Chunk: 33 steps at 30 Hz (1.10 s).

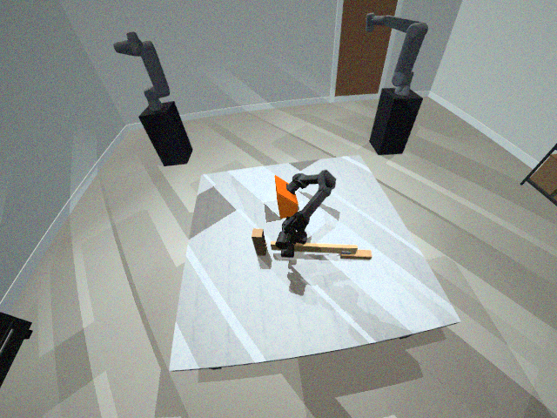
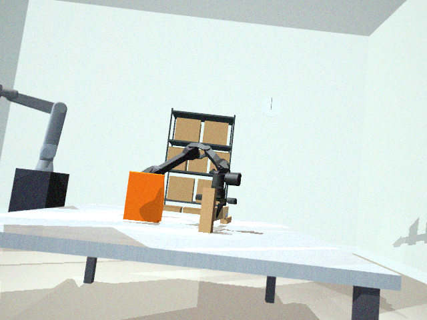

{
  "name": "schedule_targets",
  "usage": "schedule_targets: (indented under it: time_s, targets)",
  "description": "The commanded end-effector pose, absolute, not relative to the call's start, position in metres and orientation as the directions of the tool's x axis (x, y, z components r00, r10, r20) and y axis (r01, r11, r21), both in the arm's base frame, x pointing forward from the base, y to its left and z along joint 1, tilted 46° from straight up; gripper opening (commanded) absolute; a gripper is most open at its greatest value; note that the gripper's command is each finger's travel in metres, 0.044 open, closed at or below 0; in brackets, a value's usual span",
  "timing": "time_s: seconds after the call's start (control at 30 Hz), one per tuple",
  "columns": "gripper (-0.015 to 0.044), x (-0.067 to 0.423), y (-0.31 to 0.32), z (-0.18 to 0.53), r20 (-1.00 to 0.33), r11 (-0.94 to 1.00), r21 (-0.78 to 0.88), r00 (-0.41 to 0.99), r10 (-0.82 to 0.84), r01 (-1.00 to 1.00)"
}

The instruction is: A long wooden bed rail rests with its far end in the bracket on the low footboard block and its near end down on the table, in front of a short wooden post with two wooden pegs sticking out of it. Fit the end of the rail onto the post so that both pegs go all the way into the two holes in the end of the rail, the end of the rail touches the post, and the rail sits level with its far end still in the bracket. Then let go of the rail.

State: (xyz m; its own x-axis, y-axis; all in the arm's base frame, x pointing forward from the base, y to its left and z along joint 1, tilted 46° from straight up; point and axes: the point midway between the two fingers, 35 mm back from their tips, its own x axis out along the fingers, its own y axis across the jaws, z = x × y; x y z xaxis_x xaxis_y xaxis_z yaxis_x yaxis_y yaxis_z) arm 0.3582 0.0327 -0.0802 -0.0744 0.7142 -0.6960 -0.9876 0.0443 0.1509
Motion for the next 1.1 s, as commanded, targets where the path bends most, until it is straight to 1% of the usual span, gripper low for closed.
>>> schedule_targets:
  time_s: [0.0,1.07]
  targets:
    - [0.0000,0.3586,0.0289,-0.0814,-0.697,0.047,0.146,-0.069,0.714,-0.988]
    - [0.0000,0.3572,0.0215,-0.0883,-0.698,0.048,0.146,-0.069,0.713,-0.988]
